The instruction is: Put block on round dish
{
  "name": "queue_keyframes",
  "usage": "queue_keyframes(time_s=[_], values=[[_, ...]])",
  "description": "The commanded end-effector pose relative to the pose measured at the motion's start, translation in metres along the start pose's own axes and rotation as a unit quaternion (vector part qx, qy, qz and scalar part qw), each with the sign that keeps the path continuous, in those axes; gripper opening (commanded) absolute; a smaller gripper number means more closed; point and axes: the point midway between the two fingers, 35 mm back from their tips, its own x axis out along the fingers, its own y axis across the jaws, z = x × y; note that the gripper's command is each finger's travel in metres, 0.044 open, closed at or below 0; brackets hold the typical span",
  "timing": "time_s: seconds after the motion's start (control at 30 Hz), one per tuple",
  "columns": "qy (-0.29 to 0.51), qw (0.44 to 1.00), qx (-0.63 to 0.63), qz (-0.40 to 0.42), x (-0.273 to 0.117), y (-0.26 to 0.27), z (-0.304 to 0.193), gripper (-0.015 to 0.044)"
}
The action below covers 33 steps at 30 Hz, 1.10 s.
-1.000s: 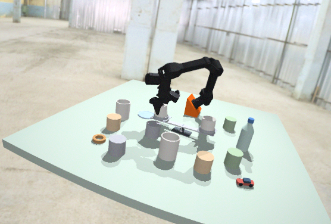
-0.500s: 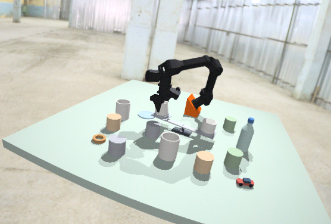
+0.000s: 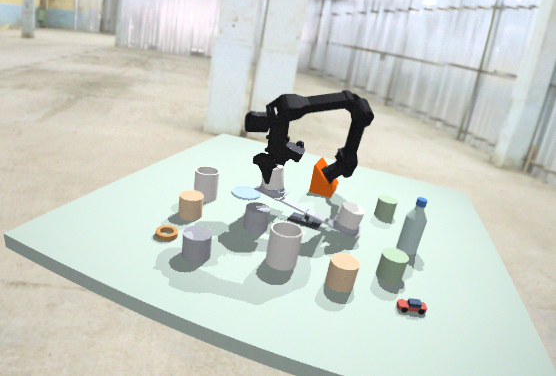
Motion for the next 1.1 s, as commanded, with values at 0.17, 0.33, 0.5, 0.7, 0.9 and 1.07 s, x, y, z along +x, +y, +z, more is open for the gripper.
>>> queue_keyframes(time_s=[0.17,0.33,0.5,0.7,0.9,1.07], values=[[0.014,1.000,-0.004,-0.009,-0.018,-0.002,-0.008,0.0000],[0.014,1.000,-0.004,-0.009,-0.024,-0.001,-0.008,0.0000],[0.014,1.000,-0.004,-0.009,-0.031,-0.001,-0.007,0.0000],[0.014,1.000,-0.004,-0.009,-0.039,0.000,-0.007,0.0000],[0.014,1.000,-0.004,-0.009,-0.046,0.001,-0.006,0.0000],[0.014,1.000,-0.004,-0.008,-0.053,0.002,-0.006,0.0000]])
